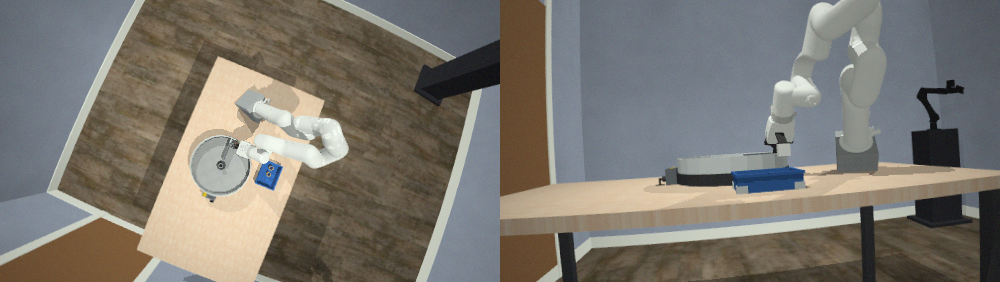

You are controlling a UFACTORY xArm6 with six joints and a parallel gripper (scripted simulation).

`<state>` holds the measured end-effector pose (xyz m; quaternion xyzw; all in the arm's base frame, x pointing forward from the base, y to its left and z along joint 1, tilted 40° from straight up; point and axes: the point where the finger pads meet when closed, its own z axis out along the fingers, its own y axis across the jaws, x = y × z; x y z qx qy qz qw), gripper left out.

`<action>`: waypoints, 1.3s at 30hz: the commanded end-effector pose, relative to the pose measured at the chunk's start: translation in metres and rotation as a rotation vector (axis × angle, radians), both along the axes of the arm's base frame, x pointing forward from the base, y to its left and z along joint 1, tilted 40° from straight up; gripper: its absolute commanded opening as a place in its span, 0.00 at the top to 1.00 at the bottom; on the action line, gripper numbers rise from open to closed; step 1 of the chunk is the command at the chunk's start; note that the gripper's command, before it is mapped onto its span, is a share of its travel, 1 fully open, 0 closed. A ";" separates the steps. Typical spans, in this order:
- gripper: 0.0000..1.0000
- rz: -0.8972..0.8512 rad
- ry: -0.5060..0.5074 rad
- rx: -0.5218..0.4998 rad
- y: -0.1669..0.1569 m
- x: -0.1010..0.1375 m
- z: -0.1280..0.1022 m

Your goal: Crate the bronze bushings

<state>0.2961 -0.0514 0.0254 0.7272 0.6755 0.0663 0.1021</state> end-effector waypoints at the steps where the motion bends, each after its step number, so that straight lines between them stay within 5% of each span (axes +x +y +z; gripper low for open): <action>1: 1.00 -0.001 0.000 0.000 0.000 0.000 0.000; 28: 1.00 -0.001 0.000 0.000 -0.001 0.000 0.001; 39: 1.00 -0.001 0.000 0.000 -0.015 -0.006 0.019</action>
